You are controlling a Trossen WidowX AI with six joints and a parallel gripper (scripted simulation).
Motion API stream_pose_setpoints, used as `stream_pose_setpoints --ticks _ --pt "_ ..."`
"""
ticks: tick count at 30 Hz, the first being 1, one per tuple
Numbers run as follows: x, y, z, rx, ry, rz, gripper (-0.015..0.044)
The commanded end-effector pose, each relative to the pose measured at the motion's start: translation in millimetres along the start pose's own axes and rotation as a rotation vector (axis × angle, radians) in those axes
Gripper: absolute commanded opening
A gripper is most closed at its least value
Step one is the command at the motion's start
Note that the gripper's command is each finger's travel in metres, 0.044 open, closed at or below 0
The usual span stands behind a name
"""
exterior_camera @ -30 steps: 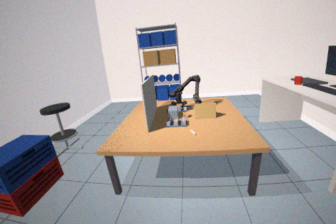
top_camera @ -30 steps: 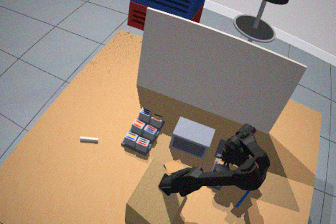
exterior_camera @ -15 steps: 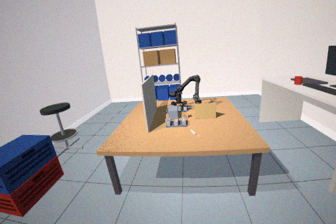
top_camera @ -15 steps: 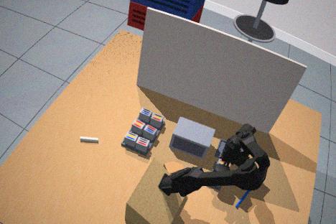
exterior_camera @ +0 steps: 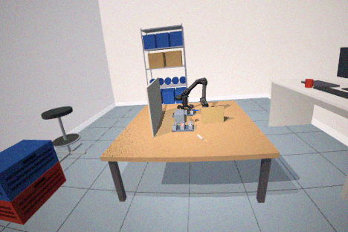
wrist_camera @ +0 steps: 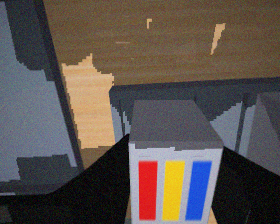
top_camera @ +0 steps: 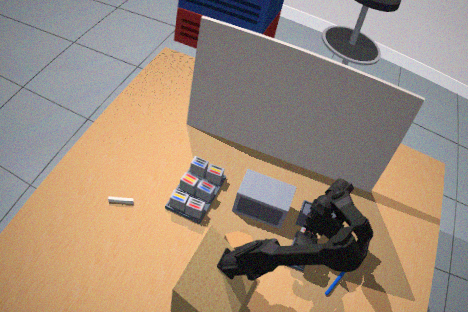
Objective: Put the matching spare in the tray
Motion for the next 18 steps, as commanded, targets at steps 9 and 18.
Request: stream_pose_setpoints --ticks 9,18 --pt "0.2 0.6 -3.5 0.000 0.001 0.000 0.0000" --pt "1.8 3.4 -53.6 0.000 0.011 -0.004 0.0000"
Point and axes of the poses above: the point midway between the two fingers, 35 mm back from their tips, its own z axis out along the fingers, its own y axis across the jaws, x = y × z, the point moved 3 cm from there along -z, back along the fingers, and after that the axes turned 2 degrees about z, right-handed, at the moved point
